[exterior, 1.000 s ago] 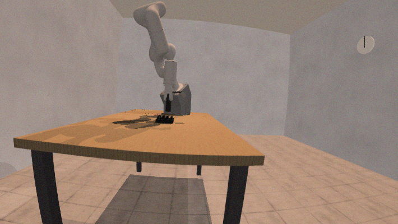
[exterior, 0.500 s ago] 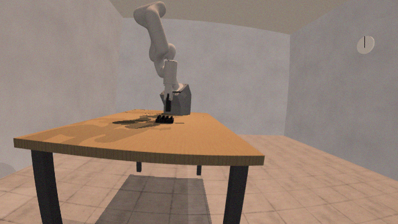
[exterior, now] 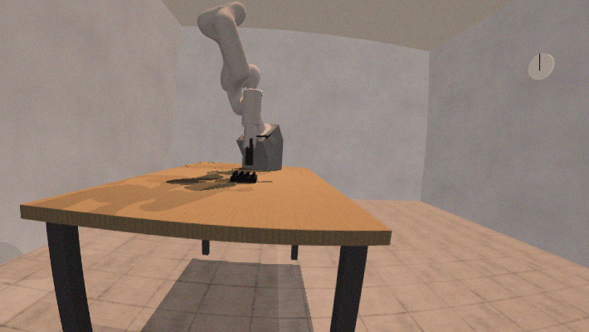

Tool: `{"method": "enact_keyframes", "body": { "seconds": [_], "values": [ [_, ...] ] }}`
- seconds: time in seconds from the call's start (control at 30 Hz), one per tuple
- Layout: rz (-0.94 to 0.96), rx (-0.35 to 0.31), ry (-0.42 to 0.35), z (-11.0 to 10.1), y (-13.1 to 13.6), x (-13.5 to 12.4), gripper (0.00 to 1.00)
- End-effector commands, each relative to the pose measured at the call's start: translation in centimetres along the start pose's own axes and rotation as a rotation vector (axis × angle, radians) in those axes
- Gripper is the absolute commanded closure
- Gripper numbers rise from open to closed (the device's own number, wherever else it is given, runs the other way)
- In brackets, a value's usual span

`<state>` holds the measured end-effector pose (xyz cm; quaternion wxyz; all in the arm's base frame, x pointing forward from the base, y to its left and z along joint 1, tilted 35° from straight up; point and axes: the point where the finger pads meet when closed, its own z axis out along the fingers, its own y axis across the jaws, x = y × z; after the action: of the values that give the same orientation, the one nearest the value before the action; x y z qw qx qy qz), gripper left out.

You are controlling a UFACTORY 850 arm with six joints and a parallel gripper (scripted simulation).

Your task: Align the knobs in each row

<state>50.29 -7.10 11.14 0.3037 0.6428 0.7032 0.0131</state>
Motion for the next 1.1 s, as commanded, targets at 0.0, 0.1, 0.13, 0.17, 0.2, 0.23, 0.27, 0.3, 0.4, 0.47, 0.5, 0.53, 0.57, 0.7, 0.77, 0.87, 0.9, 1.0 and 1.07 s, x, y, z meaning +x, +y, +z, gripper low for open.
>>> {"method": "enact_keyframes", "body": {
  "seconds": [0.0, 0.1, 0.13, 0.17, 0.2, 0.23, 0.27, 0.3, 0.4, 0.47, 0.5, 0.53, 0.57, 0.7, 0.77, 0.87, 0.9, 1.0, 1.07],
  "values": [
    [-0.124, 0.012, -0.003, -0.10, 0.05, 0.00, 0.81],
    [-0.218, 0.012, -0.002, -0.16, 0.04, 0.00, 0.81],
    [-0.243, 0.012, -0.002, -0.17, 0.04, 0.00, 0.81],
    [-0.270, 0.012, -0.002, -0.19, 0.04, 0.00, 0.81],
    [-0.297, 0.012, -0.002, -0.20, 0.04, 0.00, 0.81],
    [-0.324, 0.012, -0.002, -0.22, 0.04, 0.00, 0.81],
    [-0.350, 0.012, -0.001, -0.24, 0.04, 0.00, 0.81],
    [-0.377, 0.012, -0.001, -0.25, 0.04, 0.00, 0.81],
    [-0.456, 0.012, -0.001, -0.30, 0.03, 0.00, 0.81],
    [-0.509, 0.012, -0.001, -0.33, 0.03, 0.00, 0.81],
    [-0.509, 0.012, -0.001, -0.33, 0.03, 0.00, 0.81],
    [-0.509, 0.012, -0.001, -0.33, 0.03, 0.00, 0.81],
    [-0.580, 0.012, 0.000, -0.38, 0.03, 0.00, 0.81],
    [-0.678, 0.012, 0.000, -0.44, 0.02, 0.00, 0.81],
    [-0.732, 0.012, 0.001, -0.47, 0.02, 0.00, 0.81],
    [-0.811, 0.012, 0.001, -0.52, 0.02, 0.00, 0.81],
    [-0.838, 0.012, 0.001, -0.53, 0.02, 0.00, 0.81],
    [-0.917, 0.012, 0.002, -0.58, 0.01, 0.00, 0.81],
    [-0.943, 0.012, 0.002, -0.60, 0.01, 0.01, 0.81]
  ]
}}
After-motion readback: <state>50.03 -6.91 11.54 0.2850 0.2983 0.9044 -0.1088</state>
